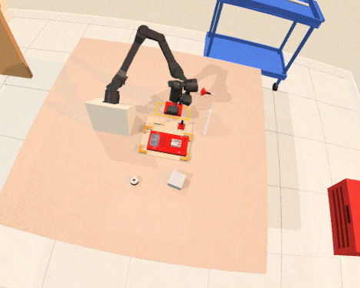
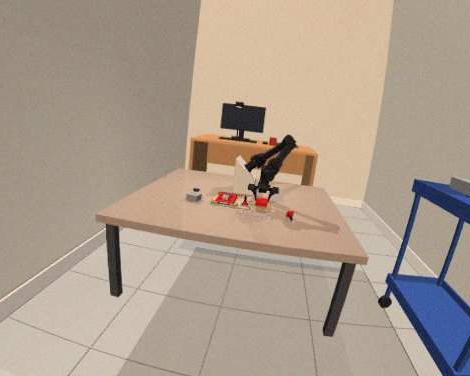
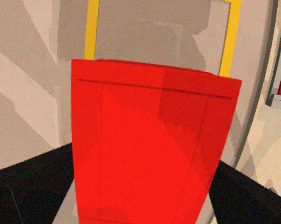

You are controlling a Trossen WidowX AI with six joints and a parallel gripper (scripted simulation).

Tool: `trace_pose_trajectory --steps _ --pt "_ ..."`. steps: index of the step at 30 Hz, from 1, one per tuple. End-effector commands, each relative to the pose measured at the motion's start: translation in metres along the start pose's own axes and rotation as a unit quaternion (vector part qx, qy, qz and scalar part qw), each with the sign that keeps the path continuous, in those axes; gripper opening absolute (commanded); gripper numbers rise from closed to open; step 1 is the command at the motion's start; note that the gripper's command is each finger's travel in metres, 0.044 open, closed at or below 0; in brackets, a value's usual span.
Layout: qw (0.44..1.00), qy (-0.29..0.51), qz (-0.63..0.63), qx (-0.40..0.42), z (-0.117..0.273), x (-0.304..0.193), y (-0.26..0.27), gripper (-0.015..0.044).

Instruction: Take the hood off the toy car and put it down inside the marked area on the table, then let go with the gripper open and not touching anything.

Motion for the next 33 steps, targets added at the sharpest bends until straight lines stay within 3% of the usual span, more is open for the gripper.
trace_pose_trajectory --steps 1,13,29,33 --pt "1.000 -0.001 -0.002 -0.003 -0.002 0.000 -0.001 0.0000" --pt "1.000 -0.001 -0.002 -0.003 -0.008 0.000 -0.001 0.0000" --pt "1.000 0.000 0.000 0.000 -0.006 0.000 0.000 0.0420" --pt "1.000 -0.001 0.000 -0.002 0.013 0.002 -0.001 0.0440"
Point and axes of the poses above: the point midway between the two fingers, 35 mm back from their tips, its own z axis back along the fingers, its own y axis across the jaws, x = y × z, the point moved 3 cm from there along z, back along the fingers, and after that the axes turned 8 degrees about z, right-handed, at the moved point
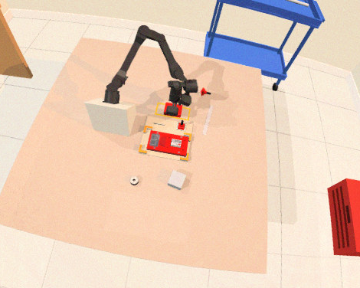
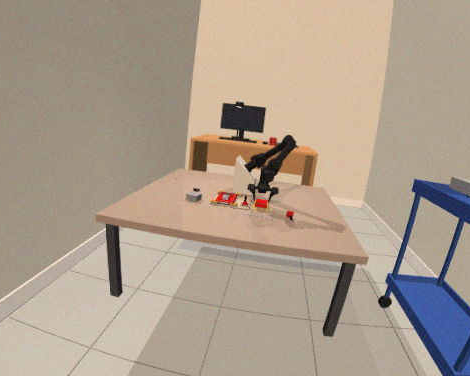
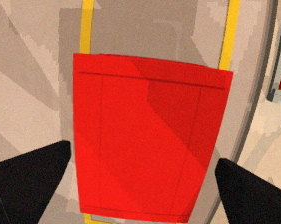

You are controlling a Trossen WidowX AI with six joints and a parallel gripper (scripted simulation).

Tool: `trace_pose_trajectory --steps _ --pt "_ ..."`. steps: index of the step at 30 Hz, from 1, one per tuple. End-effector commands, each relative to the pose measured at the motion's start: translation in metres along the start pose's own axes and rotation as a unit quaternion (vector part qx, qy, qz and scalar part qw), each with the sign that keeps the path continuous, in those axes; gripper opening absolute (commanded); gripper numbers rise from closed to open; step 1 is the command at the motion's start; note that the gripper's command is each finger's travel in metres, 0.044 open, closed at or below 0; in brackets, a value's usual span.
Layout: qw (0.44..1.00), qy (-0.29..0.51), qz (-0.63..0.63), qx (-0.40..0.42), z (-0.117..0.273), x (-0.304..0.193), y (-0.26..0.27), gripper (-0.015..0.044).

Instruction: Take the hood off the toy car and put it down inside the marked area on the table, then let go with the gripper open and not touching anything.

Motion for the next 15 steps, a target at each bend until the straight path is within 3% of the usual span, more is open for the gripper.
trace_pose_trajectory --steps 1,5,15 --pt "1.000 -0.006 0.003 -0.001 0.024 0.004 0.000 0.0440" --pt "1.000 -0.008 0.002 -0.001 0.065 0.001 0.000 0.0440" --pt "1.000 -0.008 0.002 -0.001 0.067 0.001 0.000 0.0440"
Point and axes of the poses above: the point midway between the two fingers, 35 mm back from their tips, its own z axis back along the fingers, its own y axis across the jaws, x = y × z, the point moved 3 cm from there along z, back along the fingers, and after that the axes turned 8 degrees about z, right-handed, at the moved point
